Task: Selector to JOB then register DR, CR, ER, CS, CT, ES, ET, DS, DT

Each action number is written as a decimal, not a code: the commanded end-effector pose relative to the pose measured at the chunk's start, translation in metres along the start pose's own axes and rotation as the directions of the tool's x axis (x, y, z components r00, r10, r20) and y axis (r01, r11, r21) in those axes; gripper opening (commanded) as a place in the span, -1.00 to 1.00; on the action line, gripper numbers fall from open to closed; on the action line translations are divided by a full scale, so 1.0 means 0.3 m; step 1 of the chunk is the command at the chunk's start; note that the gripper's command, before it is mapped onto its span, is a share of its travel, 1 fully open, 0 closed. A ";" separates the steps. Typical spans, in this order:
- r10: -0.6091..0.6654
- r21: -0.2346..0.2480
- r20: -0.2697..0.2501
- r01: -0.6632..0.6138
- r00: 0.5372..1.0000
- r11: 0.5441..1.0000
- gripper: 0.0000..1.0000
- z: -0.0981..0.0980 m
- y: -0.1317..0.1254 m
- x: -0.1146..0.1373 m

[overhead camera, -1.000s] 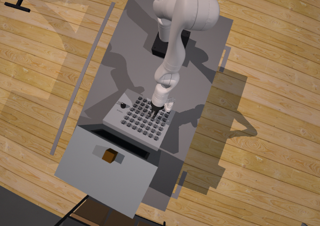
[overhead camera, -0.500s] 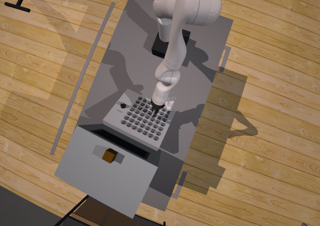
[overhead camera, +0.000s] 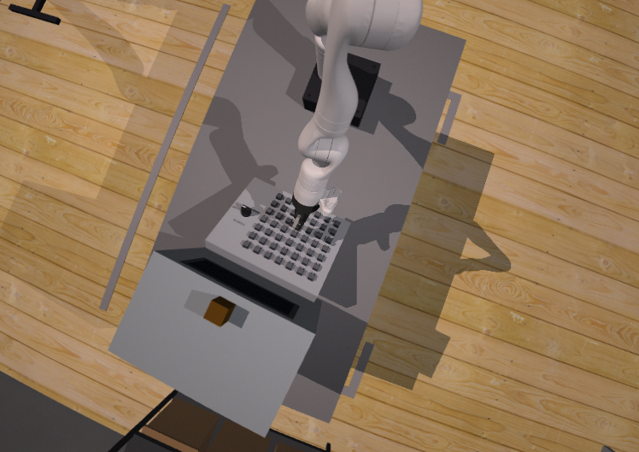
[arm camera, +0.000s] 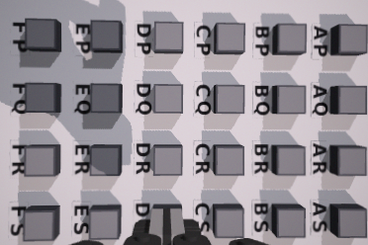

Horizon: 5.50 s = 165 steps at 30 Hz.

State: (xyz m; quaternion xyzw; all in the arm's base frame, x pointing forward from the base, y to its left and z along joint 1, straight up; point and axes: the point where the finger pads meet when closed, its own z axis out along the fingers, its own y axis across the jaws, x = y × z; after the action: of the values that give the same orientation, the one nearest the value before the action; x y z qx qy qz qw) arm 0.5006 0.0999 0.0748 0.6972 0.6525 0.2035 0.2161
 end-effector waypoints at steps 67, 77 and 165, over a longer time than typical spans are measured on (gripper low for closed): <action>-0.001 -0.001 -0.002 0.001 1.000 1.000 -0.80 0.085 0.002 -0.022; -0.001 -0.001 -0.002 0.001 1.000 1.000 -0.80 0.098 0.002 -0.022; -0.001 -0.001 -0.002 0.001 1.000 1.000 -0.80 0.090 0.002 -0.022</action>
State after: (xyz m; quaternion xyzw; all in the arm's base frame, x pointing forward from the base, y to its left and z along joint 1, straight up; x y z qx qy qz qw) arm 0.5157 0.0923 0.0522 0.6966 0.6532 0.2042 0.2155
